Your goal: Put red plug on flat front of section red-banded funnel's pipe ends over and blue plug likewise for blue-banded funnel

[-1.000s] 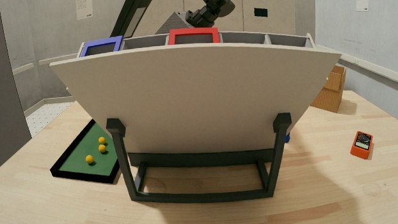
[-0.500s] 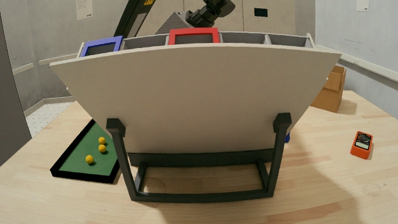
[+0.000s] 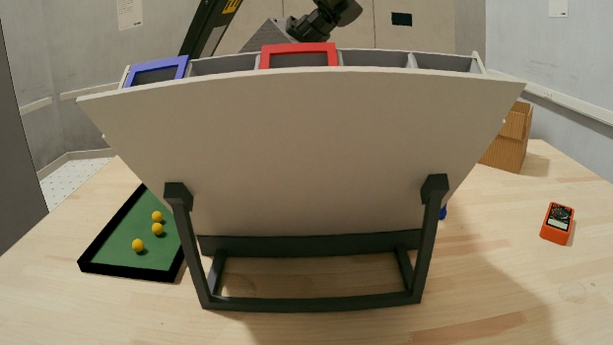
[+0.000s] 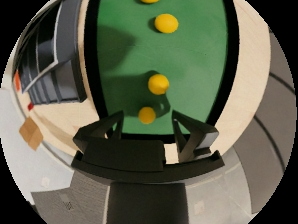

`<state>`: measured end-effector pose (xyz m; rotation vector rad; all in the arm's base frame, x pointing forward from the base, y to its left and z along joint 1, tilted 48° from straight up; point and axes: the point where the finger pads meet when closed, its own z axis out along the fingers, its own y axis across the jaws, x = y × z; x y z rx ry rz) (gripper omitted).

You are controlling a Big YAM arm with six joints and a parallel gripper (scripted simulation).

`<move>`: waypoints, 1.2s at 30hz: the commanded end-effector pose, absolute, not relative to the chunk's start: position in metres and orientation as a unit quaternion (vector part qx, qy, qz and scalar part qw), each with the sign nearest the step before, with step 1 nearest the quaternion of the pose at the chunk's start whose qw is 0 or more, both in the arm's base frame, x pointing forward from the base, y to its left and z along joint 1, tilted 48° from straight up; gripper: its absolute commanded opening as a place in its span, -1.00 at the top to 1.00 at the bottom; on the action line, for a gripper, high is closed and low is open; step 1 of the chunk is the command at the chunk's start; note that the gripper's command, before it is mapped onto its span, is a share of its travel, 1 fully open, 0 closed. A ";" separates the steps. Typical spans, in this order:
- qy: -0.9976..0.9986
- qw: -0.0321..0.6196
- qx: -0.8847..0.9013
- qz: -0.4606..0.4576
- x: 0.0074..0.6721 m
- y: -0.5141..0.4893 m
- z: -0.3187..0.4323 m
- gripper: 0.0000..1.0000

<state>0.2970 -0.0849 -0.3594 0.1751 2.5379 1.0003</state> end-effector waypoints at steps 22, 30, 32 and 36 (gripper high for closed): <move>0.909 0.206 0.064 0.357 0.297 -0.086 -0.359 1.00; 0.909 0.206 0.064 0.357 0.297 -0.086 -0.359 1.00; 0.909 0.206 0.064 0.357 0.297 -0.086 -0.359 1.00; 0.909 0.206 0.064 0.357 0.297 -0.086 -0.359 1.00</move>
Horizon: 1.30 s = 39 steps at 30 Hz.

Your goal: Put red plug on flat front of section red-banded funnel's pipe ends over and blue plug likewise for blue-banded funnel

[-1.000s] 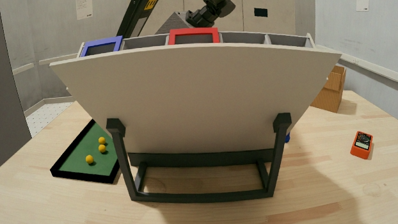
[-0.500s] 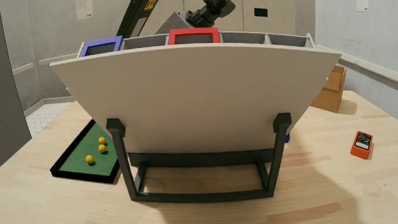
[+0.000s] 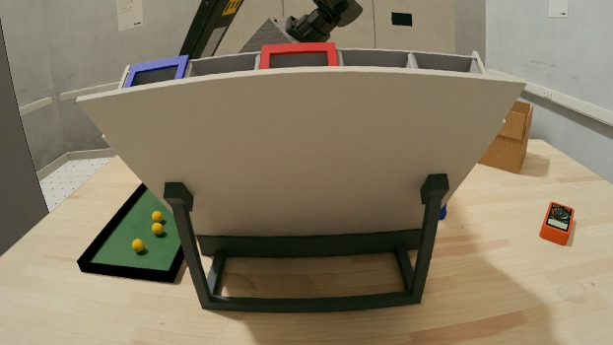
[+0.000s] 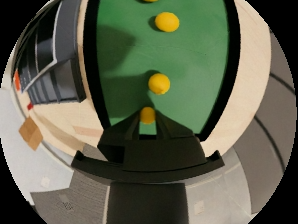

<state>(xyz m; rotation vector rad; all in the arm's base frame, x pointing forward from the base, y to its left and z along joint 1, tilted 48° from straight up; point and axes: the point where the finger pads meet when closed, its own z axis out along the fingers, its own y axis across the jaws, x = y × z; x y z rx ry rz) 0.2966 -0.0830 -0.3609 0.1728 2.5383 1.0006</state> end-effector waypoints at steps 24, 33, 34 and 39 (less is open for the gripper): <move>0.909 0.203 0.077 0.355 0.238 -0.170 -0.265 1.00; 0.910 0.199 0.099 0.350 0.239 -0.172 -0.266 1.00; 0.910 0.198 0.102 0.350 0.239 -0.172 -0.266 1.00; 0.910 0.201 0.098 0.349 0.258 -0.184 -0.253 1.00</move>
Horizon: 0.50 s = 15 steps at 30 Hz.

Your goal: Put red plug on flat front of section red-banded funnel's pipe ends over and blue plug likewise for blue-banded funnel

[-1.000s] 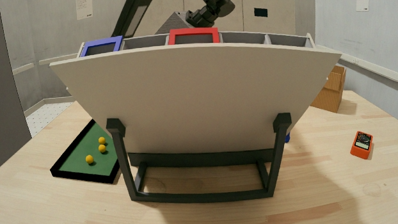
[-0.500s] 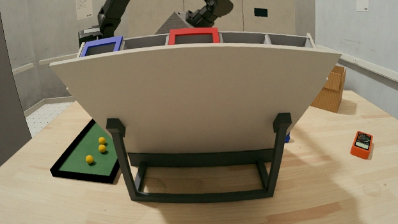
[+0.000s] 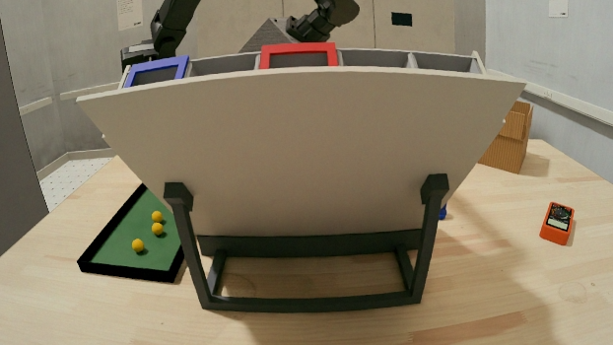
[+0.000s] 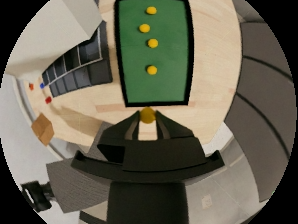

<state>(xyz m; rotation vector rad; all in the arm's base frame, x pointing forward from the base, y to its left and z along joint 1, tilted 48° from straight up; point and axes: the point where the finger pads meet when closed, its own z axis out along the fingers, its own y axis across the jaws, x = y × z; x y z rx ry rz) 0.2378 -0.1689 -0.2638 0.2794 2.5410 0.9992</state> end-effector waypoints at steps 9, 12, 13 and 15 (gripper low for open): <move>0.911 0.208 0.085 0.346 0.313 -0.221 -0.213 1.00; 0.911 0.210 0.080 0.346 0.332 -0.233 -0.199 1.00; 0.911 0.210 0.080 0.346 0.332 -0.233 -0.199 1.00; 0.911 0.210 0.080 0.346 0.332 -0.233 -0.199 1.00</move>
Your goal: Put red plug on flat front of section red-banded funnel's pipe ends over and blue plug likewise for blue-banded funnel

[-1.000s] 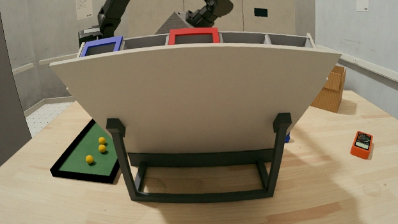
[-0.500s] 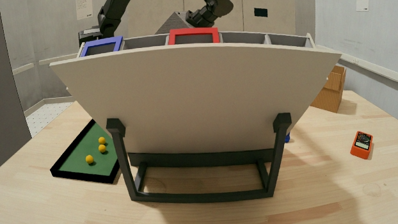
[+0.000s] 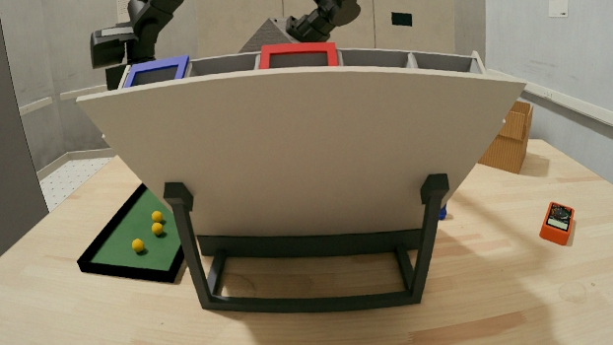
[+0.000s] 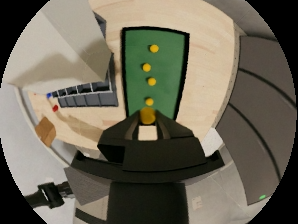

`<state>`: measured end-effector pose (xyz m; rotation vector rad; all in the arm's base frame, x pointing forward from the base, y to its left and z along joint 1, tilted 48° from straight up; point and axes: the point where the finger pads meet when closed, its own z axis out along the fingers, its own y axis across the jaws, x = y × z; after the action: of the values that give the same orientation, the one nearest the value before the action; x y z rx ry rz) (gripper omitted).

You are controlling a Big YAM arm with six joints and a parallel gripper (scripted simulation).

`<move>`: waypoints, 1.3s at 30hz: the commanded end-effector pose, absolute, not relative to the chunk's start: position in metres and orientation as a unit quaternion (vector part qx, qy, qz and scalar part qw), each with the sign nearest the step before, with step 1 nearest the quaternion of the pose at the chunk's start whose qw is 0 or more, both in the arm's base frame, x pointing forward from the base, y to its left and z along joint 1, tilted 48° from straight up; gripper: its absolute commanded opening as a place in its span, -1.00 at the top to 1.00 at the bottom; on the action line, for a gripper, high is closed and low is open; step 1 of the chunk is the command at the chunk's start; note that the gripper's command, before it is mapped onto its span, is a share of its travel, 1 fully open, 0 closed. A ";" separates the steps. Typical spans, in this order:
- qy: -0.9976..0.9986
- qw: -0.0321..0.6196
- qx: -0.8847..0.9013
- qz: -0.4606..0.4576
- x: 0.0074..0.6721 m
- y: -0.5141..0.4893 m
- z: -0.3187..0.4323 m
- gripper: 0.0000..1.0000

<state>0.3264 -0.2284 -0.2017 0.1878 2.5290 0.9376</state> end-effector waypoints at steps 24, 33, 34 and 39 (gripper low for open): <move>0.901 0.255 0.094 0.339 0.332 -0.219 -0.120 1.00; 0.890 0.294 0.106 0.332 0.332 -0.206 -0.050 1.00; 0.889 0.298 0.108 0.331 0.332 -0.205 -0.042 1.00; 0.881 0.320 0.115 0.330 0.332 -0.196 0.000 1.00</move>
<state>0.3307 -0.2043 -0.0213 0.2610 2.3275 0.8535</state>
